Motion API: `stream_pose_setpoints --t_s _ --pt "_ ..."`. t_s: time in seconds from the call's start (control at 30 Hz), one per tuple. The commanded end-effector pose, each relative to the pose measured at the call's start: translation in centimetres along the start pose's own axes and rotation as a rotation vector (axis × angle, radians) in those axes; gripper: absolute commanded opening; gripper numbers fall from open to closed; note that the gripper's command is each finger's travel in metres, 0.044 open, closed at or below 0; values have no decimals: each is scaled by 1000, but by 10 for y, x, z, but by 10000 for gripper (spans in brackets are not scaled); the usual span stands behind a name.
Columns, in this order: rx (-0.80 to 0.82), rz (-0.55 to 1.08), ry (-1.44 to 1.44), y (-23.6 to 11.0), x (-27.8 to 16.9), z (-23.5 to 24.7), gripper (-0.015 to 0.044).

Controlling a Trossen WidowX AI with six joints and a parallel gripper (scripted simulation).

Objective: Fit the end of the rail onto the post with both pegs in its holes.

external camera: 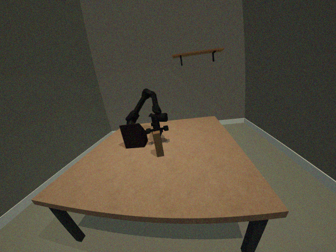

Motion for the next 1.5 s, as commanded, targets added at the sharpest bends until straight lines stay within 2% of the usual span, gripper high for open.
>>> stream_pose_setpoints --t_s 0.0,1.47 --pt "-7 3 -2 -1 -2 -1 0" --pt "-7 3 -3 -2 -15 -1 0"
Point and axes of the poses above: the point midway between the two fingers, 35 mm back from their tips, its own y axis out along the fingers, its own z axis across the jaws, x = y × z, the point moved 8 cm from there along -y, back along the fingers, and after that the axes turned 3 degrees about -y, right-handed, at the moved point
